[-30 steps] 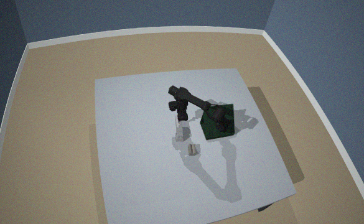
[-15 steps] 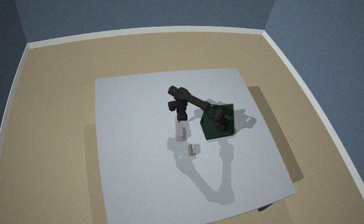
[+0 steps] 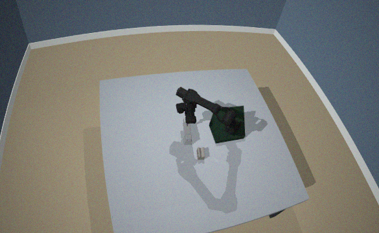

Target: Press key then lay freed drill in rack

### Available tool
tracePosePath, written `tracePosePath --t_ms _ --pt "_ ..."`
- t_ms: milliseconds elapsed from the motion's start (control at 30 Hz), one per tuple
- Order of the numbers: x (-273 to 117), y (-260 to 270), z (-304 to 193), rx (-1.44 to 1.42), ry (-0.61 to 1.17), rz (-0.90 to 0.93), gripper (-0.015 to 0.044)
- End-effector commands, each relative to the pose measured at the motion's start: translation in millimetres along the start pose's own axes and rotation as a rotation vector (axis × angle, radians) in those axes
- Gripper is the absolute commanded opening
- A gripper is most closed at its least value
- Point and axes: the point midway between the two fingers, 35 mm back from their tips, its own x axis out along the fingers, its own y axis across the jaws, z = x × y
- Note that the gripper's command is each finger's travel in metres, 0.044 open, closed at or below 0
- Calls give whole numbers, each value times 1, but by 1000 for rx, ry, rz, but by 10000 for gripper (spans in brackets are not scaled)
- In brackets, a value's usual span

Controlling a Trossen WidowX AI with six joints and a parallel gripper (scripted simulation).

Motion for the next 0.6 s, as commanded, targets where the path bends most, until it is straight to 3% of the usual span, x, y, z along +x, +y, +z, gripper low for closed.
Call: tracePosePath --t_ms 0,567 --pt "12 4 -5 4 28 18 0" --pt "17 5 -7 4 28 18 0"
